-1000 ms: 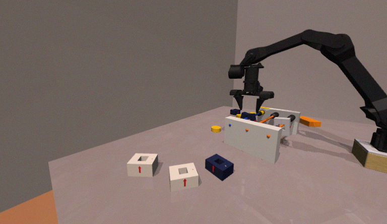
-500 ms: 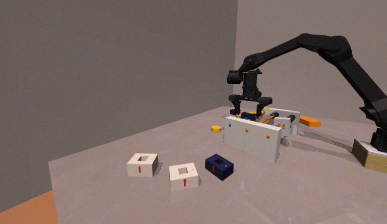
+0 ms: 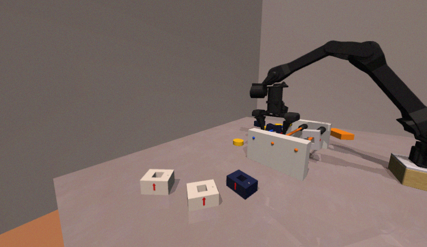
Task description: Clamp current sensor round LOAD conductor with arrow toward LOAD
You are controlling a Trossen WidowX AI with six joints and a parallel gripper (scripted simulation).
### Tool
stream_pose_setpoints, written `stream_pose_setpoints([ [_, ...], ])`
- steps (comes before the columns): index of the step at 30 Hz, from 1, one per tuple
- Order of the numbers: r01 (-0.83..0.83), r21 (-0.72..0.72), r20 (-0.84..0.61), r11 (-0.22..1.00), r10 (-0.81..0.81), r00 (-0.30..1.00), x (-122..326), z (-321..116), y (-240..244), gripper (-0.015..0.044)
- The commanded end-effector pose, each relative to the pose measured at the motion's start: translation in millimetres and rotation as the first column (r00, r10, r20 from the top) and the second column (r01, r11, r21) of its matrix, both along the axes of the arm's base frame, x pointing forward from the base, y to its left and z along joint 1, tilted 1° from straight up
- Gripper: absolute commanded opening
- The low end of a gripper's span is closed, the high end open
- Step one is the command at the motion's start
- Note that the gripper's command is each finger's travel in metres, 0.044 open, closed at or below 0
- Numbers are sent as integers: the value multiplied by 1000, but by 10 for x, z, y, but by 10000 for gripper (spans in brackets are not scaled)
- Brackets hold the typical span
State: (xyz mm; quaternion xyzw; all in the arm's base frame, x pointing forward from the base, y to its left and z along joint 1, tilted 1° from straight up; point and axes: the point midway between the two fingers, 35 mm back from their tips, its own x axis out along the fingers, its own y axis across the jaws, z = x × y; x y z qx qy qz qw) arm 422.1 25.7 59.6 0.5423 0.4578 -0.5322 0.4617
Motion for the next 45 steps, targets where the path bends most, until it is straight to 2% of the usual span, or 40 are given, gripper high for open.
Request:
stream_pose_setpoints([
  [1,3,3,-13,1000,-3,1000,-23,-109,6,440],
  [14,3,3,-13,1000,-3,1000,-27,-229,7,440],
  [37,0,0,-5,1000,0,1000,-8,-189,1,287],
  [45,0,0,-5,1000,0,1000,-8,-189,1,77],
])
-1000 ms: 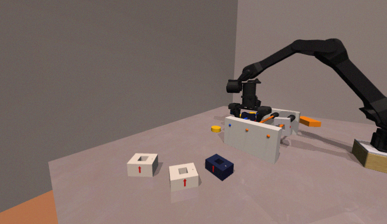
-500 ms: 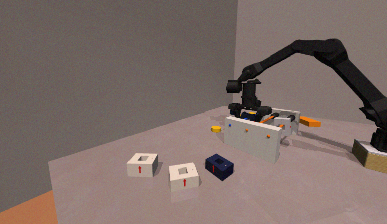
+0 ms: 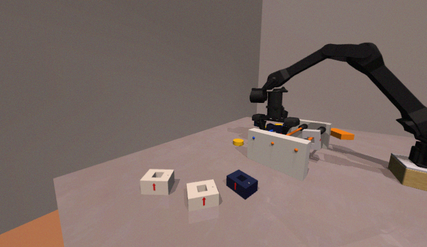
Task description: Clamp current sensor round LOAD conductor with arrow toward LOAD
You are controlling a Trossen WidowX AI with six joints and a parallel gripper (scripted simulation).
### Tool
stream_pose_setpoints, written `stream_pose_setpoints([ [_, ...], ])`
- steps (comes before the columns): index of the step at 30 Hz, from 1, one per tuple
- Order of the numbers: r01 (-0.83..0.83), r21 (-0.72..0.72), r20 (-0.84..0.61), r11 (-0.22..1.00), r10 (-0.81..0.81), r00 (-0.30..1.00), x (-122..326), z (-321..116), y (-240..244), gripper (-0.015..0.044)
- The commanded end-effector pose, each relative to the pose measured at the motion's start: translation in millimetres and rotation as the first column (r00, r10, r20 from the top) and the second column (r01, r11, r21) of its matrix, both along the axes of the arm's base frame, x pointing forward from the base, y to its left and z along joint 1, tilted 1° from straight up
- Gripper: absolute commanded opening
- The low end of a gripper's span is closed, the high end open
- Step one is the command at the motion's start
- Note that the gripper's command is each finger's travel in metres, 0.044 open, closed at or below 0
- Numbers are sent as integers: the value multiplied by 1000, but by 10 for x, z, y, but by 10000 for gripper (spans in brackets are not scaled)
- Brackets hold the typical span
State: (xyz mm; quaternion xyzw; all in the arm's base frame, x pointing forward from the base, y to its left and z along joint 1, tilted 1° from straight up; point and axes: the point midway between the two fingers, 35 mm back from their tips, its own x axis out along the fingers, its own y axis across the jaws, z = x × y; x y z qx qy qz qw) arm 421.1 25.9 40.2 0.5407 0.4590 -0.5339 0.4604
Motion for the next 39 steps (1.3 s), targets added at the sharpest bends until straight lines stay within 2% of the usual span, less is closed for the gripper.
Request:
stream_pose_setpoints([
  [1,0,0,1,1000,0,1000,2,4,0,50],
  [3,0,0,1,1000,0,1000,2,4,0,0],
  [39,0,0,1,1000,0,1000,2,4,0,0],
])
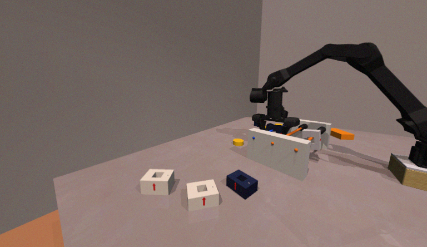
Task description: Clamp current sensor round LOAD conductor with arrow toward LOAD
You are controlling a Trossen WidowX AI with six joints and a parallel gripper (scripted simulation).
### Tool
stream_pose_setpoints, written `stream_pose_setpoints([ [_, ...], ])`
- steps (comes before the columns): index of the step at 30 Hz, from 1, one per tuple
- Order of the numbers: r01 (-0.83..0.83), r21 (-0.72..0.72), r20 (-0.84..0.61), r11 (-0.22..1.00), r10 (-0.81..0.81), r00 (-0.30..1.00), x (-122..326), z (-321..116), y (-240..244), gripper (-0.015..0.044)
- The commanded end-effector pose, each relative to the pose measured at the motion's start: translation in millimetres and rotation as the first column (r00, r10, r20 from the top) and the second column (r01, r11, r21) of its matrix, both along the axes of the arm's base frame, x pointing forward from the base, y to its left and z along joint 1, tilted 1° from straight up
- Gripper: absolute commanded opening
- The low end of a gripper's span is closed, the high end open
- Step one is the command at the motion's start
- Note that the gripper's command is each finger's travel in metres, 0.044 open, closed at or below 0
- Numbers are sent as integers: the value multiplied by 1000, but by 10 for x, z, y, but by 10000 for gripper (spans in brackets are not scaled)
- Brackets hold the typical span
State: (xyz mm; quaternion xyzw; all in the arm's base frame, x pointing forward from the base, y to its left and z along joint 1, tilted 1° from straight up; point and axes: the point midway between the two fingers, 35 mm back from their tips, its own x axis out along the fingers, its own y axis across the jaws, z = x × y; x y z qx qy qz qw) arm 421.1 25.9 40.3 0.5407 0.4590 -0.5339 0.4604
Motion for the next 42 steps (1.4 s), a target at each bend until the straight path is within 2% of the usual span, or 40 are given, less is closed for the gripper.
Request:
stream_pose_setpoints([
  [1,0,0,1,1000,0,1000,2,4,0,0],
  [39,1,0,16,1000,-1,1000,-11,134,1,0],
  [42,1,0,16,1000,-1,1000,-11,134,1,79],
])
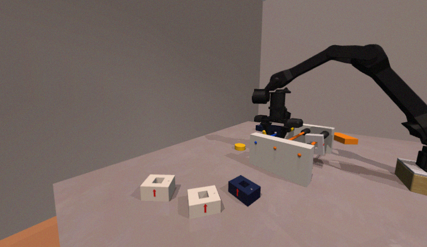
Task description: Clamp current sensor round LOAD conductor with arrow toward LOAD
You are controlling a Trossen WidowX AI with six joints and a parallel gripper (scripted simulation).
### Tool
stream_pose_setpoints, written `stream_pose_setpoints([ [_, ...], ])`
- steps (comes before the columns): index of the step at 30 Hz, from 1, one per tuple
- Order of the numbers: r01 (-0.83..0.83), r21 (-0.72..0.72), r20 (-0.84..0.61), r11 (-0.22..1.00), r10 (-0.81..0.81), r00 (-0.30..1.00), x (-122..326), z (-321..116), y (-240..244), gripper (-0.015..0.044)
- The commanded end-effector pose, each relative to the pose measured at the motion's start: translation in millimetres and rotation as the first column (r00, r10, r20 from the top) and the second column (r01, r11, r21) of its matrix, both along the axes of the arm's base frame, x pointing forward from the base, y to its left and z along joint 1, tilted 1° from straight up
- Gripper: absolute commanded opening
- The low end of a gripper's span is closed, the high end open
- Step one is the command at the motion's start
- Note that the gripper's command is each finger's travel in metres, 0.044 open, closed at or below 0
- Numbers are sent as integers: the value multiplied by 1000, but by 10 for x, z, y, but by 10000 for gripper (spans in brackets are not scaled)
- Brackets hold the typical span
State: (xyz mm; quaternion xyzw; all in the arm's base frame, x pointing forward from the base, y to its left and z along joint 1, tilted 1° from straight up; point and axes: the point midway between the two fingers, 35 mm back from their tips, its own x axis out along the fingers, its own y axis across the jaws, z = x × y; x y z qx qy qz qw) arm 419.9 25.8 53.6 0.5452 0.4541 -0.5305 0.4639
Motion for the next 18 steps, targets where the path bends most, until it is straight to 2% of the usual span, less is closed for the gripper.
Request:
stream_pose_setpoints([
  [1,-2,2,0,1000,2,1000,2,0,2,105],
  [14,-2,2,-3,1000,2,1000,3,15,2,440],
  [18,0,0,2,1000,0,1000,5,5,0,335],
])
